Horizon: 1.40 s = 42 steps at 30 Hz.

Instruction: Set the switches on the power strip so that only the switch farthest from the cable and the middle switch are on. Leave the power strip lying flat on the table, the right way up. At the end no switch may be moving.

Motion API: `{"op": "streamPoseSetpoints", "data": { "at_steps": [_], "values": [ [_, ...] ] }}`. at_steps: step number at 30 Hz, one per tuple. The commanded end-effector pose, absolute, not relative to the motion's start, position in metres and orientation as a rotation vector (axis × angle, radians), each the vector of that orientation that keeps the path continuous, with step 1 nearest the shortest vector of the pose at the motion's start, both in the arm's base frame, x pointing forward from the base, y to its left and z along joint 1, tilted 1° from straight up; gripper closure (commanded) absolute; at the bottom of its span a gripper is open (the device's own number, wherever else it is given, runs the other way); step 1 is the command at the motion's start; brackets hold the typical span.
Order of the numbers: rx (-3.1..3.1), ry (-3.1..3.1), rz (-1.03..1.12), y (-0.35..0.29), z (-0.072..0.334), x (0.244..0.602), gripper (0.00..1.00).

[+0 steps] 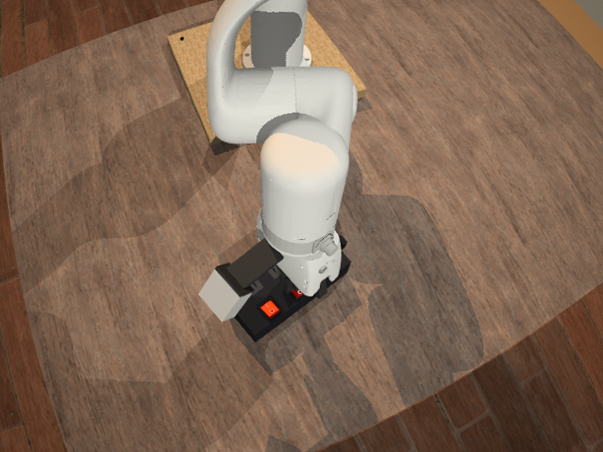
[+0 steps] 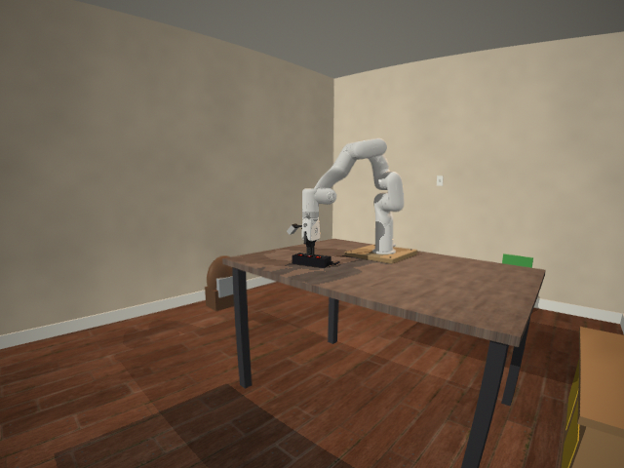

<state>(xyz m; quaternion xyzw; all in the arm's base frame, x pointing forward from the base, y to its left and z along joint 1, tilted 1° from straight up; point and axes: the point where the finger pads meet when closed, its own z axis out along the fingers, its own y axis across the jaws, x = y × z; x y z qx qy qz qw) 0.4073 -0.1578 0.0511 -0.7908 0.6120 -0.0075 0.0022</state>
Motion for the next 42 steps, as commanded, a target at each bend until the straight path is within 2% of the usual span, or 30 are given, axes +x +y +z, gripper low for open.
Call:
{"op": "streamPoseSetpoints", "data": {
  "at_steps": [1,30,42],
  "values": [
    [-2.48,1.92,-0.028,-0.158,0.051,0.408,1.0],
    [-2.48,1.92,-0.028,-0.159,0.048,0.408,1.0],
    [-2.48,1.919,-0.028,-0.158,0.067,0.408,1.0]
  ]
}}
